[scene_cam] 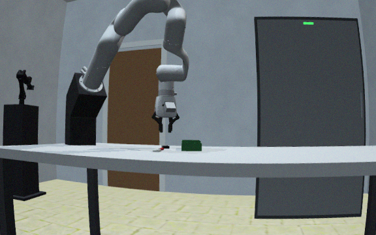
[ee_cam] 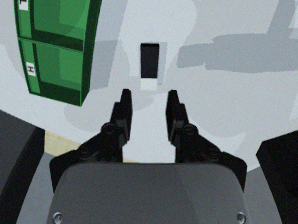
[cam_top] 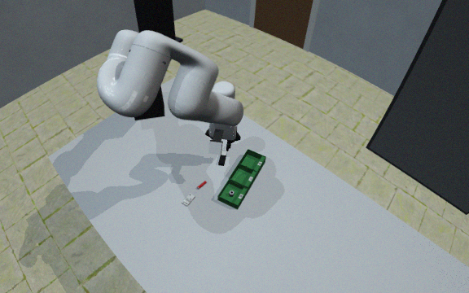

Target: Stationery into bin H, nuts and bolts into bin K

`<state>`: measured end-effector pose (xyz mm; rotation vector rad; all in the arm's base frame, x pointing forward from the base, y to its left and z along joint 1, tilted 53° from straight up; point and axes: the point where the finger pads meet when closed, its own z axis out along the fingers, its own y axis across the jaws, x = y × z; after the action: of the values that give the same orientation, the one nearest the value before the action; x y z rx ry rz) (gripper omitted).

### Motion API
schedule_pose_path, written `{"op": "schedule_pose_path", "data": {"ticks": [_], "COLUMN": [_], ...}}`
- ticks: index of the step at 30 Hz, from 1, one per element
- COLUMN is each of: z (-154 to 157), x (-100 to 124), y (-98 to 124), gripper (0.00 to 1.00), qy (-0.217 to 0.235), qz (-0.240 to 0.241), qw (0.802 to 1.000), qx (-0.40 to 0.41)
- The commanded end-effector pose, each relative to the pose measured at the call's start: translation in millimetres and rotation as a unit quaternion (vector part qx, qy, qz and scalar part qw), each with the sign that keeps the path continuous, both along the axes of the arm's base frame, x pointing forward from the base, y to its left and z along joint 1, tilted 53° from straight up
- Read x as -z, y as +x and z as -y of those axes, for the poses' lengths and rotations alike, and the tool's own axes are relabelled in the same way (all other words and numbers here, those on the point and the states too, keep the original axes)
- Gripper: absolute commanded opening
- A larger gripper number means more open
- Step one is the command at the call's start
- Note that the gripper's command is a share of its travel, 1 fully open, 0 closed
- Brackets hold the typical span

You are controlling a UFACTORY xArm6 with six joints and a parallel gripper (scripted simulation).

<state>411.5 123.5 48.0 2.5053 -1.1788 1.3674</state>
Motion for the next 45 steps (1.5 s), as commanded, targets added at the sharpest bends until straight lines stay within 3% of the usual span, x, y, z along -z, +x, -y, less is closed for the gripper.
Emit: {"op": "schedule_pose_path", "data": {"ticks": [1, 11, 25, 45], "z": [-0.8, 0.8, 21.6, 26.9], "x": [-0.4, 1.9, 36.0, 43.9], "y": [0.1, 2.9, 42.1, 51.0], "gripper": [0.38, 0.38, 0.38, 0.38], "qy": [0.001, 0.001, 0.000, 0.000], "qz": [0.000, 0.000, 0.000, 0.000], "qw": [1.000, 1.000, 1.000, 1.000], "qx": [-0.001, -0.001, -0.001, -0.001]}}
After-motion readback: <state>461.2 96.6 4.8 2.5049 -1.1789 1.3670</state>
